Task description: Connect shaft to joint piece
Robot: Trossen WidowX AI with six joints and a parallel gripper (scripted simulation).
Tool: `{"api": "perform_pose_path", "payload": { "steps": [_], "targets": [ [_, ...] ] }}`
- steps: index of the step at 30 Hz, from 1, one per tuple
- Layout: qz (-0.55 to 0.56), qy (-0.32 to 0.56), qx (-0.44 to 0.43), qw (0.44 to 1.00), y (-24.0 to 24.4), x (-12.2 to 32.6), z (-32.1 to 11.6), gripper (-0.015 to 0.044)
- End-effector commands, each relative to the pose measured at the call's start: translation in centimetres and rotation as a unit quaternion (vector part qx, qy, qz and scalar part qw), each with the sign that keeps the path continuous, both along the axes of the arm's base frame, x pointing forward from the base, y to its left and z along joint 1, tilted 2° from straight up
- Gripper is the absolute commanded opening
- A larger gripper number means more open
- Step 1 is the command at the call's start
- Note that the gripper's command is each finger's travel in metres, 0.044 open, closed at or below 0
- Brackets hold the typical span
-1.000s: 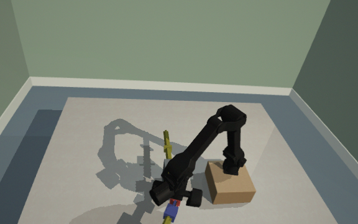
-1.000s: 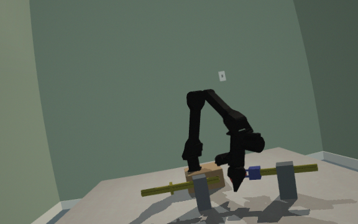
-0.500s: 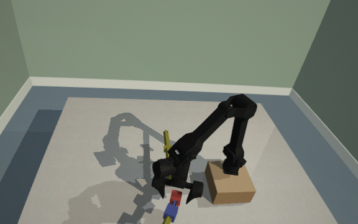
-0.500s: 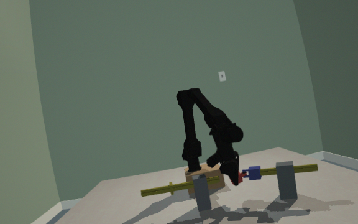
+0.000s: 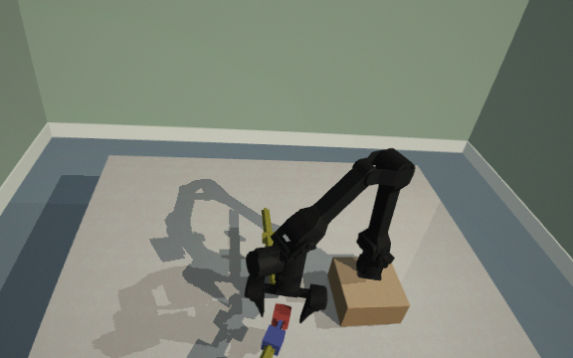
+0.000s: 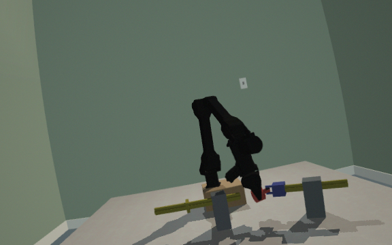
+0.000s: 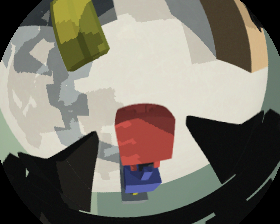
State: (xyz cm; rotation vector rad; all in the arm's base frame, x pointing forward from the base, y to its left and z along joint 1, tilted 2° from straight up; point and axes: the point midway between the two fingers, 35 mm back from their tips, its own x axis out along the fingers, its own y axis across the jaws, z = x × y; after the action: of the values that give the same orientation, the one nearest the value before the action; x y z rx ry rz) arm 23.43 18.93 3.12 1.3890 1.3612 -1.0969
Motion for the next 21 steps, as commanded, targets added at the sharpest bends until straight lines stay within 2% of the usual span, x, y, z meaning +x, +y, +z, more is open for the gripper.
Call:
{"api": "perform_pose_path", "payload": {
  "steps": [1,11,21],
  "targets": [
    [0.051,-0.016,-0.006,0.999,0.4,0.6,1.0,0.0440],
    [0.215,-0.045,-0.029,0.975,0.9,1.0,3.5,0.0440],
    [0.375,-0.066,-0.049,0.923,1.2,1.2,6.1,0.0440]
  ]
}}
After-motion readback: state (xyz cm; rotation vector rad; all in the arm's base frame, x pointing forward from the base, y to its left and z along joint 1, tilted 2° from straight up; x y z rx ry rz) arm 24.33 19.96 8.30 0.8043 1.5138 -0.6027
